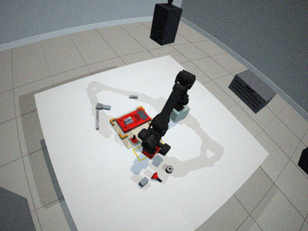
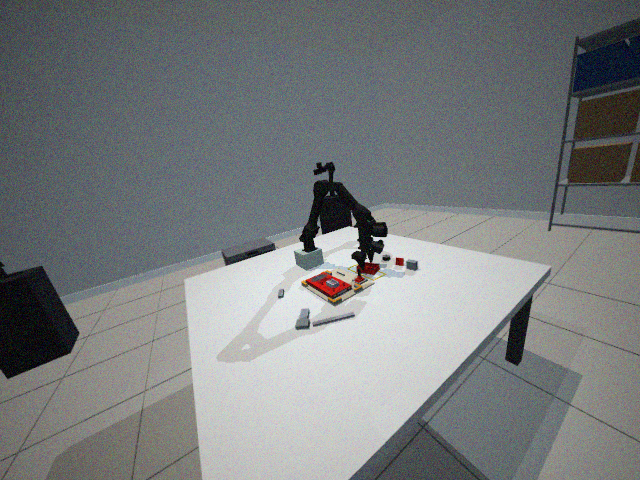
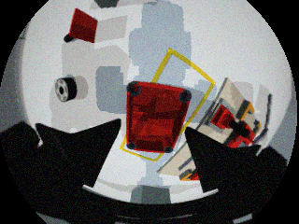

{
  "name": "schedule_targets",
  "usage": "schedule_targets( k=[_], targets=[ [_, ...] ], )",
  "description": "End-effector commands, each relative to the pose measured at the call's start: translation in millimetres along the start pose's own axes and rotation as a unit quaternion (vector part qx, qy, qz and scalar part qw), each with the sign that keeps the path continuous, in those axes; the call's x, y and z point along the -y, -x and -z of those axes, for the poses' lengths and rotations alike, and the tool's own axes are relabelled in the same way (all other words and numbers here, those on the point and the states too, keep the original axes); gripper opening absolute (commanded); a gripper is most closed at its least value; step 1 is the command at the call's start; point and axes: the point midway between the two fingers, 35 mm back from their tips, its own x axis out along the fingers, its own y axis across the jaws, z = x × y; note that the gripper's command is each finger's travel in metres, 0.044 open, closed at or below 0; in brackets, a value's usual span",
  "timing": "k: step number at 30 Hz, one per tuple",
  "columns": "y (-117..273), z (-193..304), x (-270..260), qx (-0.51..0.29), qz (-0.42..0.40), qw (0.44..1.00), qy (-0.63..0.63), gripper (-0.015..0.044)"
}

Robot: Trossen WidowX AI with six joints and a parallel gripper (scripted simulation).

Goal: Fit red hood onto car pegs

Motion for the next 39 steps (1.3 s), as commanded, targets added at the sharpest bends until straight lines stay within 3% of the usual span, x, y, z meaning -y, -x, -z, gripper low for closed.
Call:
schedule_targets(
  k=[1, 7, 24, 39],
  targets=[
    [18.4, -3.4, -0.4, 0.004, 0.000, 1.000, 0.000, 0.0440],
    [76.9, -1.1, -0.5, 0.005, 0.002, 1.000, 0.000, 0.0440],
    [70.5, -4.3, -1.5, 0.014, -0.001, 1.000, -0.001, 0.0440],
    [23.3, -16.4, -5.0, 0.270, 0.011, 0.963, 0.012, 0.0440]
  ],
)
